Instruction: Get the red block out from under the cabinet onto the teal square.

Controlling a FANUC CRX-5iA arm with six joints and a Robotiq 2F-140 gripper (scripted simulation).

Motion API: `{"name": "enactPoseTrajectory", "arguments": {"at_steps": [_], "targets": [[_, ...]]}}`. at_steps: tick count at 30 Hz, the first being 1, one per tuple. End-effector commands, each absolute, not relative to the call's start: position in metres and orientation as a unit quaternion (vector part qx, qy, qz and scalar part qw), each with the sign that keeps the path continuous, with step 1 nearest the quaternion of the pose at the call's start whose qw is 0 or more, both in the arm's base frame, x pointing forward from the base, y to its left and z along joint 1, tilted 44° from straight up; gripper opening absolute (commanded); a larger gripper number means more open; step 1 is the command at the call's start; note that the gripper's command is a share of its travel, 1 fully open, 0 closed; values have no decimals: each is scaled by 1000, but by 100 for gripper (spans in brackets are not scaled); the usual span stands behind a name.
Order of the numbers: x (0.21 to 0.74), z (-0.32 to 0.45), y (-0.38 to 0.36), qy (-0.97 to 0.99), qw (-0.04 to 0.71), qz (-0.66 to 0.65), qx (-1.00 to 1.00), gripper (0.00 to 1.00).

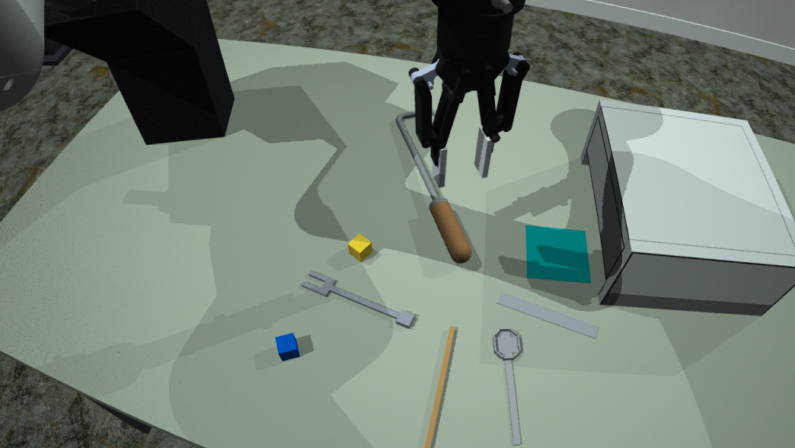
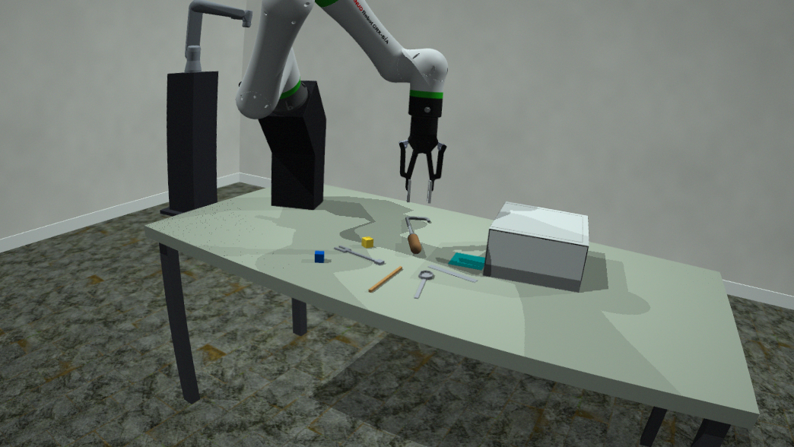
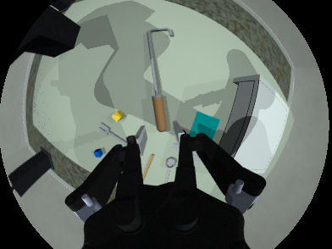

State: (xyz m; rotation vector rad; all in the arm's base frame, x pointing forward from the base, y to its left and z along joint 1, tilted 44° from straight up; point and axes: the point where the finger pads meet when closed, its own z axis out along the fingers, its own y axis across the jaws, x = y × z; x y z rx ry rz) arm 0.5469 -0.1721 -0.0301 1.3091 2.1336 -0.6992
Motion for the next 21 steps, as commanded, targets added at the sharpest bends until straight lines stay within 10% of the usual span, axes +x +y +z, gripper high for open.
{"name": "enactPoseTrajectory", "arguments": {"at_steps": [1,21], "targets": [[549,-39,-180,791,268,-259,485,35],[559,-83,-220,791,268,-259,485,35]]}}
